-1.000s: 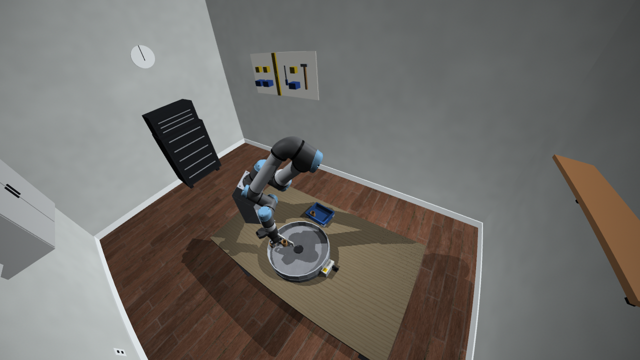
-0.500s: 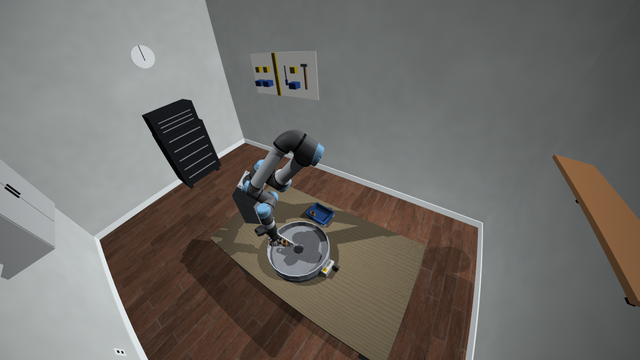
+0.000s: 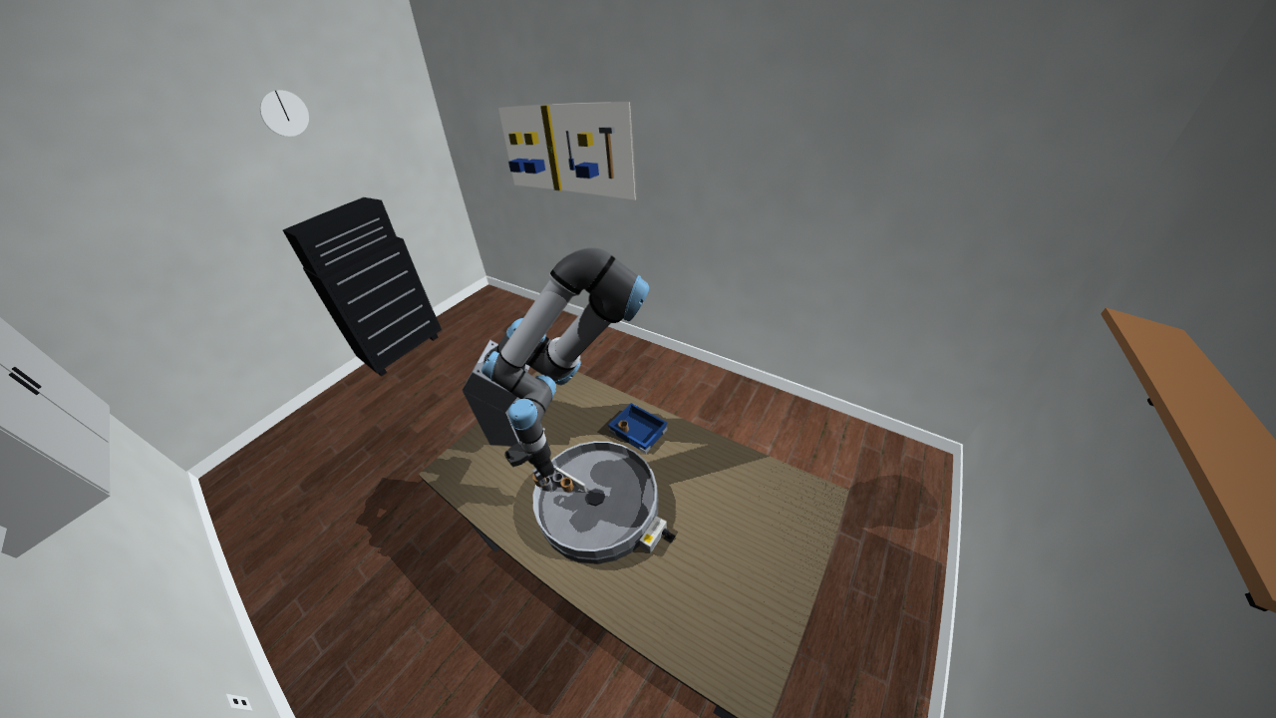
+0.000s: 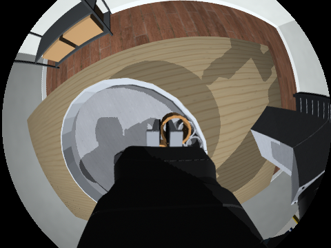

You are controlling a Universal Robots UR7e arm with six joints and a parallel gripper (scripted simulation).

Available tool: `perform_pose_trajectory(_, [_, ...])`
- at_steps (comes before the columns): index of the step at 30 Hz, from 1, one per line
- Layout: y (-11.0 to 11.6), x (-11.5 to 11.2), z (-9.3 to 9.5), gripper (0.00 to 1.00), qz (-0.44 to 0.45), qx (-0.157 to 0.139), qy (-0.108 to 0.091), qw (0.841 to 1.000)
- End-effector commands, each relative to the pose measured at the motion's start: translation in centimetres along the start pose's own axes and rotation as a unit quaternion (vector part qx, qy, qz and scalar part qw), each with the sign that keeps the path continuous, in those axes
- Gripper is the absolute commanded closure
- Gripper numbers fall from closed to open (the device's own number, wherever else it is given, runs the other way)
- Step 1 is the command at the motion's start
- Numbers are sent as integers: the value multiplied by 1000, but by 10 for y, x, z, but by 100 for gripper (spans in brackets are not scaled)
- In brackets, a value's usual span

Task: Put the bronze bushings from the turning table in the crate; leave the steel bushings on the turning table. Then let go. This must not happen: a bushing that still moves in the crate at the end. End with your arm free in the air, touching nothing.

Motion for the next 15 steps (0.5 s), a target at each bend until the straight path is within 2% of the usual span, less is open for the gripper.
perform_pose_trajectory(1, [0, 0, -1, 100, 0, -1, 0, 1000])
perform_pose_trajectory(4, [0, 0, -1, 100, 0, -1, 0, 1000])
perform_pose_trajectory(9, [52, -12, -1, 100, 0, 0, 0, 1000])
perform_pose_trajectory(15, [52, -12, -1, 100, 0, 0, 0, 1000])
Point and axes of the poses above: the point where the finger pads meet when closed, its own z axis out along the fingers, its own x axis across the jaws, y = z × x, the point moved 10 cm from there along -z, back along the fingers, and after that the axes turned 11 degrees about -z, right-handed, at the moved point
